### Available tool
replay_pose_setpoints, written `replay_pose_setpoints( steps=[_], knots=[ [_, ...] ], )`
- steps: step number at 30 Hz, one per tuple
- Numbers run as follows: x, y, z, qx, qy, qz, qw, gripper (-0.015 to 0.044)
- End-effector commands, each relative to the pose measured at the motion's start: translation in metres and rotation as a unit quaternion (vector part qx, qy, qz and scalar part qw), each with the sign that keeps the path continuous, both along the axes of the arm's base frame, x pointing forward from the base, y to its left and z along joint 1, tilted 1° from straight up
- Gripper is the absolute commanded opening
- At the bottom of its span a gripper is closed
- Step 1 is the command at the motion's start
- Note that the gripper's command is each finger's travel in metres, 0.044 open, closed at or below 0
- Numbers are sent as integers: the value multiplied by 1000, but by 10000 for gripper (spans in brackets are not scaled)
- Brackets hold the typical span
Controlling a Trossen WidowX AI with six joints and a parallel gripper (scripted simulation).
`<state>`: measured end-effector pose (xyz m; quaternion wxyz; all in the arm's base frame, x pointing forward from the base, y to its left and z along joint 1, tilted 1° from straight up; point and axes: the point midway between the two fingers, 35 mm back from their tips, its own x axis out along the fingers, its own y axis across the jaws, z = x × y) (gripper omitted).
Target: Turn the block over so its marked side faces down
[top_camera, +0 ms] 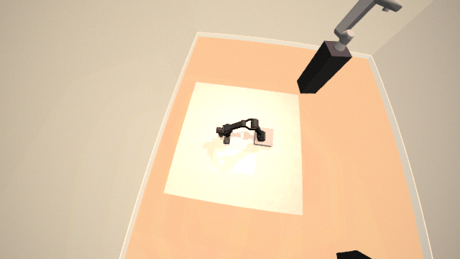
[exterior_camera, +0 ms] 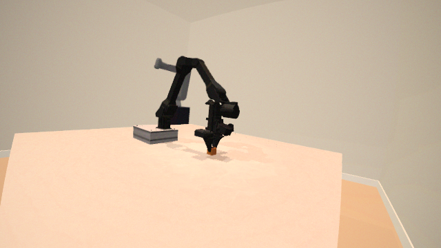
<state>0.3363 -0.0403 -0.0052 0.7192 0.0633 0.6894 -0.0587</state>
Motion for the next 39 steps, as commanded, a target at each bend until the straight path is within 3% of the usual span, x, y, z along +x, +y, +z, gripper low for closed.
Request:
replay_pose_setpoints(
  steps=[1, 6, 13, 39],
  knots=[
    [0, 0, 0, 1, 0, -2, 1000, 18],
    [-1, 0, 28, 1, 0, -2, 1000, 0],
    [-1, 0, 29, 0, -5, -2, 1000, 0],
    [-2, 1, 18, -37, -209, -3, 977, 0]
  ],
)
